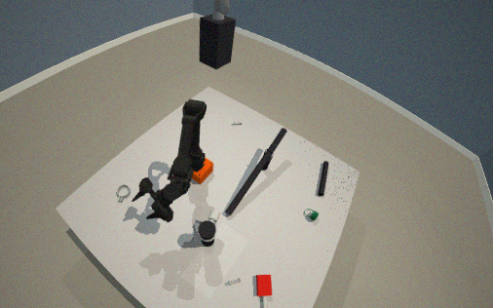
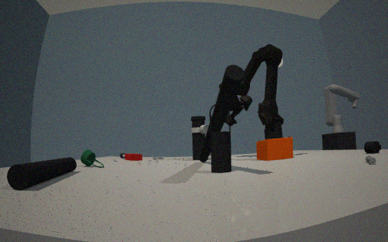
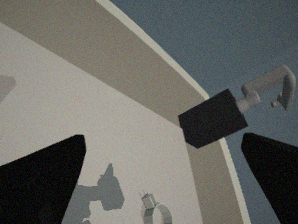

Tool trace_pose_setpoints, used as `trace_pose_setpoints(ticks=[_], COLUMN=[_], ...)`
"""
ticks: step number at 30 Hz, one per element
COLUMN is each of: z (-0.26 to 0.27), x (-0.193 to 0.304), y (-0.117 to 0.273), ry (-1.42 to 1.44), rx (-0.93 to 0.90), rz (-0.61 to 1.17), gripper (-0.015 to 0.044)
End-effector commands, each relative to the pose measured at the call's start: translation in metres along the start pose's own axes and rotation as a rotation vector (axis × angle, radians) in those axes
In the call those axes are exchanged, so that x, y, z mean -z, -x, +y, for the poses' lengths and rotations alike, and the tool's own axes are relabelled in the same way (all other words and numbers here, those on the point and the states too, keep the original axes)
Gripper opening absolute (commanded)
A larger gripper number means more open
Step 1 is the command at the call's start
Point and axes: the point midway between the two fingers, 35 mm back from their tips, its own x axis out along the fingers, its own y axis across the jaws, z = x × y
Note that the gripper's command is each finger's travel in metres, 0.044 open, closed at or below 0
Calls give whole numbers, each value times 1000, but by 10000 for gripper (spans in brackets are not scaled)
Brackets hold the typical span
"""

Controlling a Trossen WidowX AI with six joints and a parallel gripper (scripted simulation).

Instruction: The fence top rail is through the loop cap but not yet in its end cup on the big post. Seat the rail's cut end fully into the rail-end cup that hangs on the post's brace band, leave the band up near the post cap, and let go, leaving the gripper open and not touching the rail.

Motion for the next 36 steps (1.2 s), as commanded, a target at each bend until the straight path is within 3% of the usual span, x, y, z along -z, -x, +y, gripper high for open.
trace_pose_setpoints(ticks=[1,6,12,19,25,28,36], z=[29,62,98,119,100,90,95], x=[-40,-76,-78,-37,24,42,35], y=[40,105,182,291,371,386,373], ry=[-38,-62,54,301,572,646,797], rx=[-195,-461,-767,-1170,-1466,-1527,-1509], rz=[-133,-266,-329,-344,-293,-272,-375], gripper=[440,440,440,440,440,440,440])
